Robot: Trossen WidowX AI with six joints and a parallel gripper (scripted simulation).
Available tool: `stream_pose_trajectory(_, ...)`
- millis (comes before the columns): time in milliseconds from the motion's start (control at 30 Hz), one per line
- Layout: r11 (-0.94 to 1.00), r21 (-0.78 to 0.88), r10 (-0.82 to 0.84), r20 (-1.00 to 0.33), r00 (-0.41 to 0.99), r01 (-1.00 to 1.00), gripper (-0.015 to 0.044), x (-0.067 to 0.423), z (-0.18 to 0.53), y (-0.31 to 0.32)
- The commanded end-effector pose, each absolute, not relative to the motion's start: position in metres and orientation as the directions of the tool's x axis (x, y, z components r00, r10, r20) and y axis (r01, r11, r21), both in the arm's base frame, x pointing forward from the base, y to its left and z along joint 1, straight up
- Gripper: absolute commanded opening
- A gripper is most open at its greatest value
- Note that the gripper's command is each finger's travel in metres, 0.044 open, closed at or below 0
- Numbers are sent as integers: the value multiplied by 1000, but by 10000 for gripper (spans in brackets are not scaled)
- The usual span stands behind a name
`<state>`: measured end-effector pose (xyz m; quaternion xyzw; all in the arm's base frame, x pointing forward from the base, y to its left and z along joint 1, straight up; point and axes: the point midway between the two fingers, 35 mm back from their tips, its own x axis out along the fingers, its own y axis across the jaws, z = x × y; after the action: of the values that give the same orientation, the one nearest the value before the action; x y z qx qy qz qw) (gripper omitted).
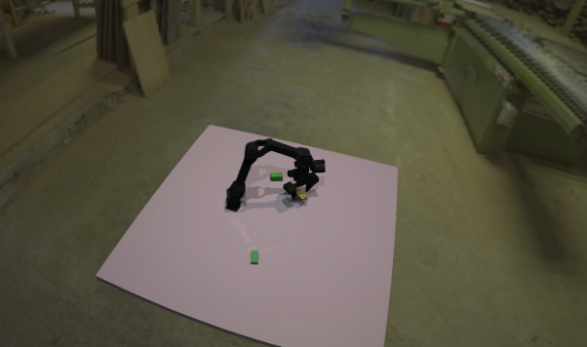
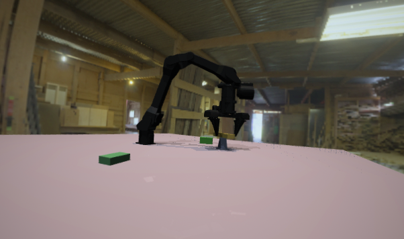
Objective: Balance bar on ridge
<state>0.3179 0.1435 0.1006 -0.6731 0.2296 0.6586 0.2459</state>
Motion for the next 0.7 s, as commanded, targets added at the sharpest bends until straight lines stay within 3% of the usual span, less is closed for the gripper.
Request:
stream_pose_trajectory(0, -774, -30, 15, -999, 28, -633, 440, 320, 116, 144)
stream_pose_trajectory(267, -774, -30, 15, -999, 28, -633, 440, 316, 198, 142)
stream_pose_trajectory(667, -774, -30, 15, -999, 28, -633, 440, 315, 200, 142)
